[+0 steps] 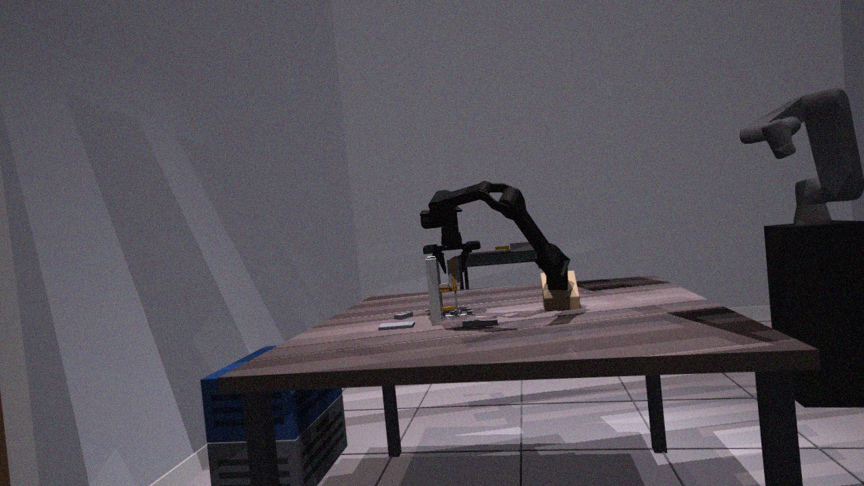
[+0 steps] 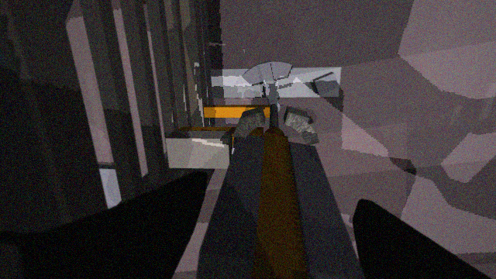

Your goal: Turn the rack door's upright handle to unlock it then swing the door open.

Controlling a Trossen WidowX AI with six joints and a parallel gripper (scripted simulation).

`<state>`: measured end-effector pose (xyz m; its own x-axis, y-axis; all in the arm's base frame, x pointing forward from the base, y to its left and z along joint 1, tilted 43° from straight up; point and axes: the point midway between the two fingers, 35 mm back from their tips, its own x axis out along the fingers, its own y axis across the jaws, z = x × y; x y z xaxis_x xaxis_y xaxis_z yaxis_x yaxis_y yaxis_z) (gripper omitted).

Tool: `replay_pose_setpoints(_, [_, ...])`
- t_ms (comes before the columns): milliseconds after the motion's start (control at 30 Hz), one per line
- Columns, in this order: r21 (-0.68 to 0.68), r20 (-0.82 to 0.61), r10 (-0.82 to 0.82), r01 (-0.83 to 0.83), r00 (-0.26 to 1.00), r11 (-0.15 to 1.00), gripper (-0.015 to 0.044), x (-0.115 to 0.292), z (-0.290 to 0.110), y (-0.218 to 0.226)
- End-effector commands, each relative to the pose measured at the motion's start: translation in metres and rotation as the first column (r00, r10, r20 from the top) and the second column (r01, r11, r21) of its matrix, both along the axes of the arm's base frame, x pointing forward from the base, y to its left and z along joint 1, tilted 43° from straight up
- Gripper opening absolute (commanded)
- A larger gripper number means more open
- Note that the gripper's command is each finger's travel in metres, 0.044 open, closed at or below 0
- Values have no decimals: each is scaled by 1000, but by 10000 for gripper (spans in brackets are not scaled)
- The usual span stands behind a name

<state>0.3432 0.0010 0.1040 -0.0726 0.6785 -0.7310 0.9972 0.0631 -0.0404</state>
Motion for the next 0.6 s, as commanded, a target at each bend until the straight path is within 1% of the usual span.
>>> replay_pose_setpoints(0, [-2, 1, -11, 11, 1000, 1000, 257, 2, -1, 0])
replay_pose_setpoints(567, [-2, 1, -11, 11, 1000, 1000, 143, 2, -1, 0])
